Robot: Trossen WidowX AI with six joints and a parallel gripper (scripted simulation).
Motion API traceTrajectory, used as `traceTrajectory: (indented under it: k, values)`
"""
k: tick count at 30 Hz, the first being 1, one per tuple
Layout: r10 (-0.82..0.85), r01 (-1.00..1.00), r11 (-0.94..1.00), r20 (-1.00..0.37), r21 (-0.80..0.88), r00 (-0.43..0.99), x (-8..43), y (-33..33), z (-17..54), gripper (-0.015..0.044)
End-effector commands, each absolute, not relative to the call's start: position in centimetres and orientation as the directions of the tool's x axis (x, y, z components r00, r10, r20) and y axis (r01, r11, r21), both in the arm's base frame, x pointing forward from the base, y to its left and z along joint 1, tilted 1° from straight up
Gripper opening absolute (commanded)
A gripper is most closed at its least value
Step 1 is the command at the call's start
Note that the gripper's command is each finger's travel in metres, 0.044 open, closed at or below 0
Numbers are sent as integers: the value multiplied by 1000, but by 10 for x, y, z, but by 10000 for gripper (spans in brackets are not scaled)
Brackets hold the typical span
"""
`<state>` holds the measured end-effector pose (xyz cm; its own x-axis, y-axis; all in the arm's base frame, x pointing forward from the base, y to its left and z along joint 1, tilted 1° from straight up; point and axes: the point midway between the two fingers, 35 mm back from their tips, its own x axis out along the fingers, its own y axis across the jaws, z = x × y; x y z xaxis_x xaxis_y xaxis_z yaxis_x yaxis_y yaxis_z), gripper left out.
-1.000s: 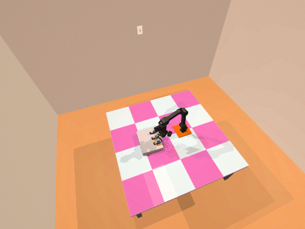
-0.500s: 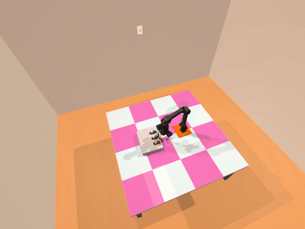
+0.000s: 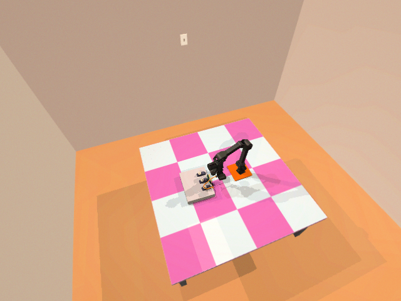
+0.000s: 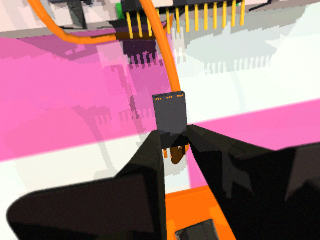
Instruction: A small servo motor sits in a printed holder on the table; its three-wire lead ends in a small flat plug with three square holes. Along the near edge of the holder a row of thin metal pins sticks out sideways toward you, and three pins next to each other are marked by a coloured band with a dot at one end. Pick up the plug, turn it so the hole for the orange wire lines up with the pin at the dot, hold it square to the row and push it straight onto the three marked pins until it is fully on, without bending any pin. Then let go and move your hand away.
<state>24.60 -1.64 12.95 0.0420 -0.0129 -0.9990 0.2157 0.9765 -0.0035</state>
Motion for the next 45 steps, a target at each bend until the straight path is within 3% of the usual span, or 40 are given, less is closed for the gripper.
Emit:
traceTrajectory:
  k: [1, 45]
  values:
    - [-15, 224, 975, -1000, -10, 22, 242, -17, 113, 0]
    - [-16, 224, 975, -1000, -10, 25, 285, -28, 104, 0]
